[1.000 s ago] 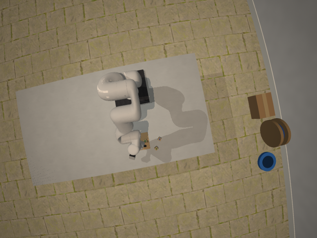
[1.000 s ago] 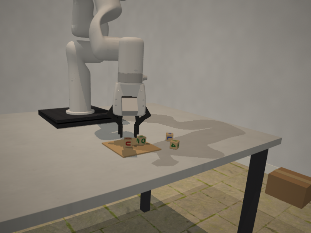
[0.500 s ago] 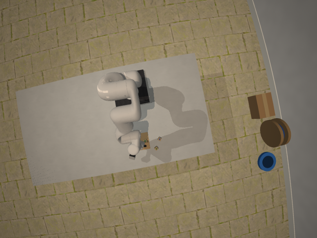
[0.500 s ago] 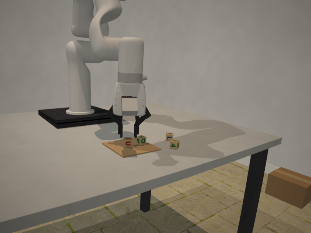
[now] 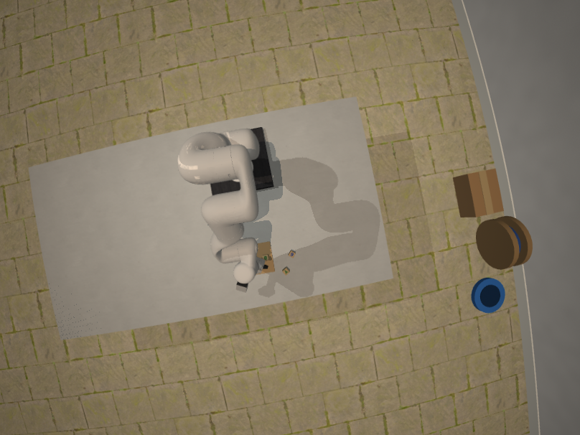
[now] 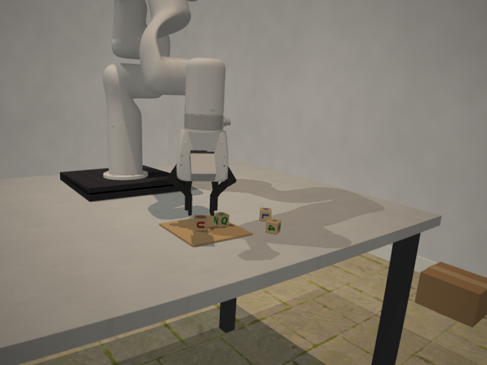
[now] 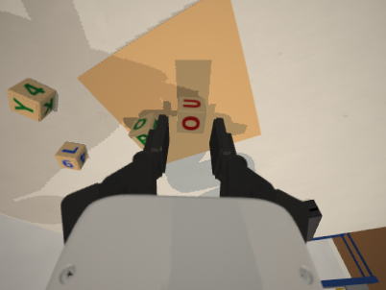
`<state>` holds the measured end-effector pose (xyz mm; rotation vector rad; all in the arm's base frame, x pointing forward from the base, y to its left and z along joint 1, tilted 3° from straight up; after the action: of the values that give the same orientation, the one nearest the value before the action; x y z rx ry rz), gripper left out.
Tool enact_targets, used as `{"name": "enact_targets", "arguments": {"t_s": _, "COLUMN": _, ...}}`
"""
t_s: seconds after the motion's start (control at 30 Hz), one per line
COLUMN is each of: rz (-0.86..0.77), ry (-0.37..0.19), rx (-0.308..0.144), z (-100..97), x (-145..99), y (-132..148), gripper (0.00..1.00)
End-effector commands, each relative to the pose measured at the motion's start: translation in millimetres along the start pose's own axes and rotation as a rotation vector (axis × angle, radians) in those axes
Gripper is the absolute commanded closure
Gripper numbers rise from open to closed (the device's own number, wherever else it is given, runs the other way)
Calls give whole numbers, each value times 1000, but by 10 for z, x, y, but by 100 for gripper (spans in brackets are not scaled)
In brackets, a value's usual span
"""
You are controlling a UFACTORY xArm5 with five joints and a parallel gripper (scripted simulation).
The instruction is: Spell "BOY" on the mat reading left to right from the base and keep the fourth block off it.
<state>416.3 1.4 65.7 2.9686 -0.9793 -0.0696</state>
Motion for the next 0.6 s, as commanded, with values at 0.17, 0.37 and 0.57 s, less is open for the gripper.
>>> {"name": "enact_targets", "arguments": {"t_s": 0.17, "rz": 0, "ry": 3, "rx": 2, "z": -12, "x": 9, "y": -7, "gripper": 58}}
{"name": "enact_targets", "arguments": {"t_s": 0.37, "rz": 0, "ry": 3, "rx": 2, "z": -1, "x": 8, "y": -8, "gripper": 58}}
{"name": "enact_targets", "arguments": {"t_s": 0.57, "rz": 0, "ry": 3, "rx": 2, "z": 37, "x": 6, "y": -10, "gripper": 58}}
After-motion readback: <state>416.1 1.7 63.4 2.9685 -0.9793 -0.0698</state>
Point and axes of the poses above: the point where the finger pads meet when closed, its own z axis out along the fingers, its own y axis across the jaws, x = y × z, the point moved 6 cm from there along -z, back along the fingers, and after that the axes turned 8 degrees about z, right-handed, at the moved point
